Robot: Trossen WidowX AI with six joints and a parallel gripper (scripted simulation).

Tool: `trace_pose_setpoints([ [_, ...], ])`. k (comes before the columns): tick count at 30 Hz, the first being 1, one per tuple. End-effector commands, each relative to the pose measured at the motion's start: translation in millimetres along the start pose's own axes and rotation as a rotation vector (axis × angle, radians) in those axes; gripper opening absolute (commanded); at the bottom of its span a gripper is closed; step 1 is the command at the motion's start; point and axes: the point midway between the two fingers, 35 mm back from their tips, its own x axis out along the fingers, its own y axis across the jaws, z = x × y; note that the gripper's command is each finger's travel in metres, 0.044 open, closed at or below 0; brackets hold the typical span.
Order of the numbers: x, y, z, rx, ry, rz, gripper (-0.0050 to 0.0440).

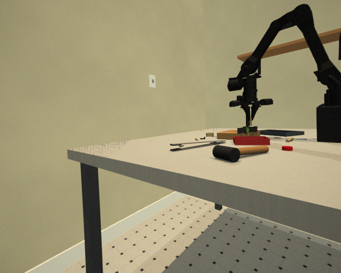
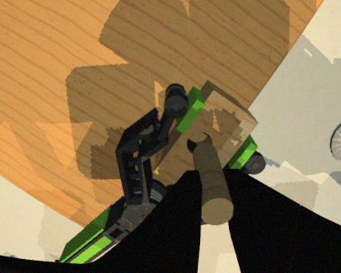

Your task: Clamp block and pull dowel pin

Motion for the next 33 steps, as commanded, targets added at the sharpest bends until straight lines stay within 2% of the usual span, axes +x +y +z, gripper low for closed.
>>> trace_pose_setpoints([
  [1,-2.0,1.0,0.9,-0.002,-0.003,0.003,0.0000],
  [33,-4.2,4.5,-7.2,0.027,-0.001,-0.001,0.0000],
])
